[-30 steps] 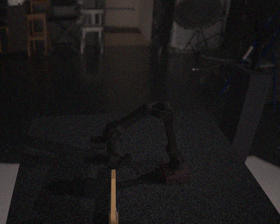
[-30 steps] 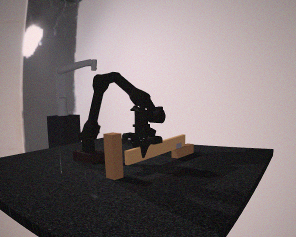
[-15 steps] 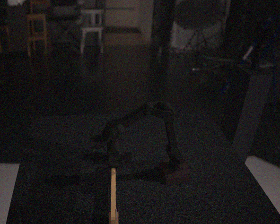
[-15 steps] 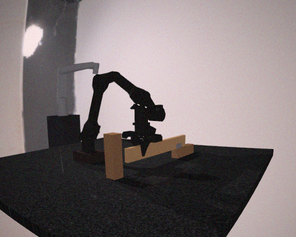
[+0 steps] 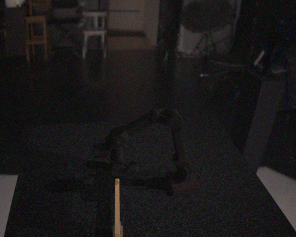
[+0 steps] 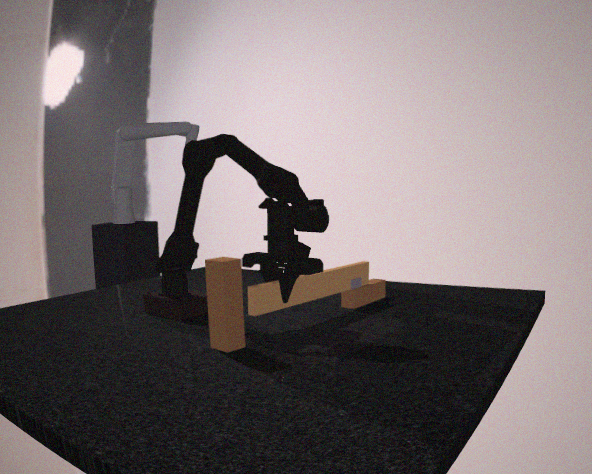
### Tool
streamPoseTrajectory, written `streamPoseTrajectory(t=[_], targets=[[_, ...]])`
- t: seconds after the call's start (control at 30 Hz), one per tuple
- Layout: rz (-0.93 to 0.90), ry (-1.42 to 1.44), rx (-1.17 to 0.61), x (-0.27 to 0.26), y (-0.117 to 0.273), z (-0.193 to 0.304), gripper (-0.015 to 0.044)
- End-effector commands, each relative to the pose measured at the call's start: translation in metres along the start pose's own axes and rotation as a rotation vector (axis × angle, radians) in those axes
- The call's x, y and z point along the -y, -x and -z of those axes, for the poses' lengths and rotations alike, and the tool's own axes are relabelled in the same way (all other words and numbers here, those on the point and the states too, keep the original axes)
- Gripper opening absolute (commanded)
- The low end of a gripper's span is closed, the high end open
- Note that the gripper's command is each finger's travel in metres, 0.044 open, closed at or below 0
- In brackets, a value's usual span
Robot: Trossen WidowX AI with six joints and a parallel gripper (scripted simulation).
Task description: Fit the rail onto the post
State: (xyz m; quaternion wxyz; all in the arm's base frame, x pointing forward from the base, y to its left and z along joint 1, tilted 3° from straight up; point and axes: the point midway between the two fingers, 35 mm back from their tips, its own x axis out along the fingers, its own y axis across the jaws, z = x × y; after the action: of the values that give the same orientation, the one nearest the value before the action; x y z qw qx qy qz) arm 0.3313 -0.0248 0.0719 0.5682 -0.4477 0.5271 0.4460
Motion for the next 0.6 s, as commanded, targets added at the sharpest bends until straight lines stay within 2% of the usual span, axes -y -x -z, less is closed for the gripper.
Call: streamPoseTrajectory(t=[0.0,0.57], targets=[[0.011,0.001,0.006,0.0018,0.0,-0.0009,0.0],[0.011,0.001,0.006,0.0,0.0008,-0.0009,0.0]])
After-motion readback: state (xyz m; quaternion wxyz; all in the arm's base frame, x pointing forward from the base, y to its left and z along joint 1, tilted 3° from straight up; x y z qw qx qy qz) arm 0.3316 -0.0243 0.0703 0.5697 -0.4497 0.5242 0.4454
